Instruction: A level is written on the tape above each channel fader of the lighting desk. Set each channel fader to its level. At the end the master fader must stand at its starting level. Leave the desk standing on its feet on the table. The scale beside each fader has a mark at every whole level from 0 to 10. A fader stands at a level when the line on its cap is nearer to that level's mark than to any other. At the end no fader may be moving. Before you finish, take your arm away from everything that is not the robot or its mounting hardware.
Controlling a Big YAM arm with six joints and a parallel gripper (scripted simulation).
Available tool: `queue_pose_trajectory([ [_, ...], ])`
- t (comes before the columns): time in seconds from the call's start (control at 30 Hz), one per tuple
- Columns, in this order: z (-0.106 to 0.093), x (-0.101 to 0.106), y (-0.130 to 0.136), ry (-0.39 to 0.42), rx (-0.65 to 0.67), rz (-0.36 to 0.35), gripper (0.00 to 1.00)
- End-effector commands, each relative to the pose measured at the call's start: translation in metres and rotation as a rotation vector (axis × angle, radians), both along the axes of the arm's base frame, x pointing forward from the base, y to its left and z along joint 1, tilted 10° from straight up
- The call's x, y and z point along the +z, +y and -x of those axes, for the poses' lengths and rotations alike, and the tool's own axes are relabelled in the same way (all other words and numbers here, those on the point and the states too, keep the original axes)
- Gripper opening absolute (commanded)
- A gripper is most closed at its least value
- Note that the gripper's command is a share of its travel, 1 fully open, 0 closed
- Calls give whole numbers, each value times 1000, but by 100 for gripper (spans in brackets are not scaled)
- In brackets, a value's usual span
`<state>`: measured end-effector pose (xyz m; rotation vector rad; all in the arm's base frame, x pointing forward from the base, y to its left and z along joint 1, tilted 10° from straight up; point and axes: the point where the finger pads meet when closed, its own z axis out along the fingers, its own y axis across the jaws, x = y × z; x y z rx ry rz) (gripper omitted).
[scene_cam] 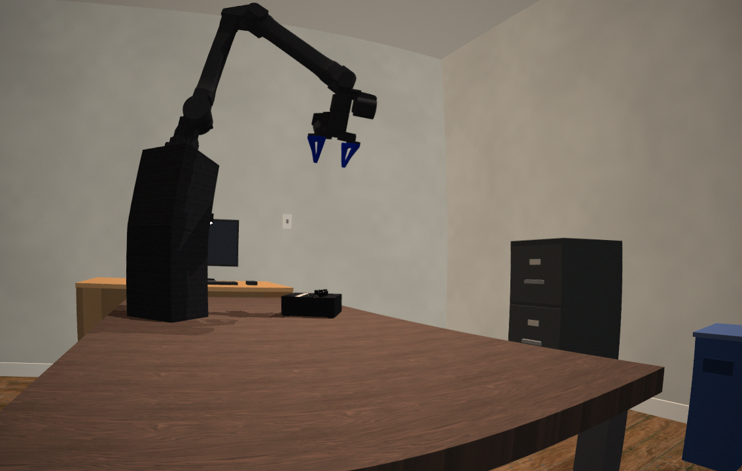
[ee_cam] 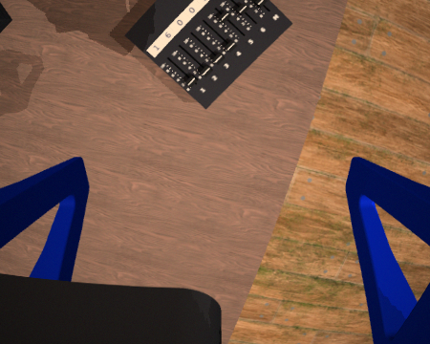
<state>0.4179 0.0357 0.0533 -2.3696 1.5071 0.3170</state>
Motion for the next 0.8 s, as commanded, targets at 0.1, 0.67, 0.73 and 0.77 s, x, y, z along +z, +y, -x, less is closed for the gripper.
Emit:
queue_pose_trajectory([
  [0.1, -19, 19, -3, -54, 3, -2, 100],
  [0.67, -19, 18, -2, -53, 4, -2, 100],
  [0.73, -18, 8, 1, -36, -10, 0, 100],
  [0.77, -14, 3, 4, -20, -12, 2, 100],
])
